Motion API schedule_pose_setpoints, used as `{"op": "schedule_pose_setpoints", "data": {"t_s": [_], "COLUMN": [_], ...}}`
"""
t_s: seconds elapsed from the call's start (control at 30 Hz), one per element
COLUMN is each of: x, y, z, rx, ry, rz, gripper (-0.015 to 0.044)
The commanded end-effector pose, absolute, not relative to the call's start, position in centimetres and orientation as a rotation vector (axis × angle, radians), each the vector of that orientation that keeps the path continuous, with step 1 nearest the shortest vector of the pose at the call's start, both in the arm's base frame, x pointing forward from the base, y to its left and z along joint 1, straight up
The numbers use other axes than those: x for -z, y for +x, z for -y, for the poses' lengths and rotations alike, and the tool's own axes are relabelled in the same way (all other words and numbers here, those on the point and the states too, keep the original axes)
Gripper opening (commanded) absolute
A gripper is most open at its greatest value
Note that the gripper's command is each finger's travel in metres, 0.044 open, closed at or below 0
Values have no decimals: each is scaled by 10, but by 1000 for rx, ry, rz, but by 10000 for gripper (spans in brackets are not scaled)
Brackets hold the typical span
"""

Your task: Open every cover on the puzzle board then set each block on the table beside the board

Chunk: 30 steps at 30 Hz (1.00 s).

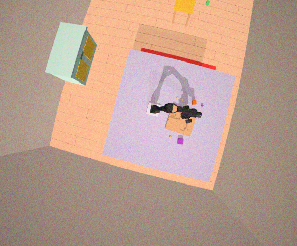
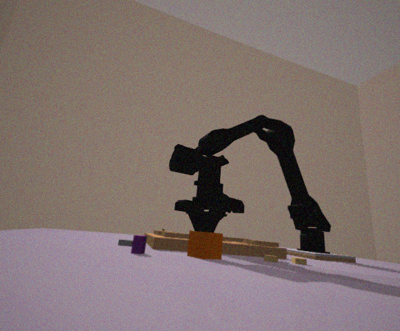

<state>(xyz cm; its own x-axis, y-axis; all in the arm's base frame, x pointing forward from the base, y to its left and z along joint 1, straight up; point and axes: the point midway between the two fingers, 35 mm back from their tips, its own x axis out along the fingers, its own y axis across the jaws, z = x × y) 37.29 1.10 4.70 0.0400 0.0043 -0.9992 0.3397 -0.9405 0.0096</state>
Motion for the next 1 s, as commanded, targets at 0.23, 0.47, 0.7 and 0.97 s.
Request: {"op": "schedule_pose_setpoints", "data": {"t_s": [0.23, 0.47, 0.7, 0.97], "x": [-52, -61, -70, -80], "y": [373, 373, 373, 372], "z": [-11, -11, -11, -11], "rx": [1990, 1990, 1990, 1991], "ry": [2073, 2072, 2071, 2070], "rz": [-353, -352, -352, -351], "gripper": [80, 80, 80, 80]}}
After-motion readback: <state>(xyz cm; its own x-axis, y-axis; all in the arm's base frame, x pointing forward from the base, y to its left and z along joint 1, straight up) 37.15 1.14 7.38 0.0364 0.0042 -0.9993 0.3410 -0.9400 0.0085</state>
